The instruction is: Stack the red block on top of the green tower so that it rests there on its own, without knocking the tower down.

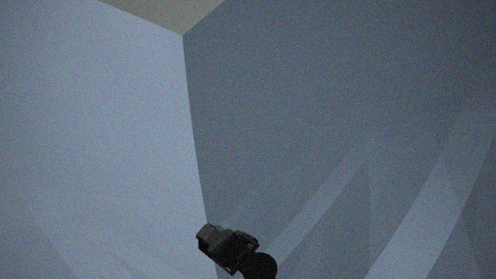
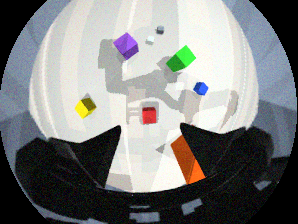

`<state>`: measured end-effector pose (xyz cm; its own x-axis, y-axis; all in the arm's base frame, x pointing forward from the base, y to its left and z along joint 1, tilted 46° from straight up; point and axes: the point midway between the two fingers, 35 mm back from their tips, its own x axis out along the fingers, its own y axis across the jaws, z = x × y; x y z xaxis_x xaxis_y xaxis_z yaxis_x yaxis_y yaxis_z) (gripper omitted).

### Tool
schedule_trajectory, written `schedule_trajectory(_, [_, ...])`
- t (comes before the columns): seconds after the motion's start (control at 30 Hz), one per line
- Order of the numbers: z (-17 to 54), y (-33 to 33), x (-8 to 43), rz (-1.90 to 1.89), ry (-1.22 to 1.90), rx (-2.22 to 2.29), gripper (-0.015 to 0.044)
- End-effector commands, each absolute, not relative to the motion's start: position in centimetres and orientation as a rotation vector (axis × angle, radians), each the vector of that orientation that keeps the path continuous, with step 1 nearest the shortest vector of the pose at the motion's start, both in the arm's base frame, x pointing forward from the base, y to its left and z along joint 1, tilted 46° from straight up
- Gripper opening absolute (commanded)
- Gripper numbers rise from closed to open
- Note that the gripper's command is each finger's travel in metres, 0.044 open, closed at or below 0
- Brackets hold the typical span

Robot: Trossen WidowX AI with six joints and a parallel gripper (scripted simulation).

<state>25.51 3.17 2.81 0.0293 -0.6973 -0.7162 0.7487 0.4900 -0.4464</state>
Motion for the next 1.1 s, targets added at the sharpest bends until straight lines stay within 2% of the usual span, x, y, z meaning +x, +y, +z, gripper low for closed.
schedule_trajectory(0.0, [1.8, 3.7, 24.4, -1.107, 1.082, 0.01, 0.044])
schedule_trajectory(0.43, [-1.3, 0.3, 24.5, -1.108, 1.08, 0.009, 0.044])
schedule_trajectory(1.07, [-2.9, -1.3, 24.7, -1.108, 1.08, 0.009, 0.044])
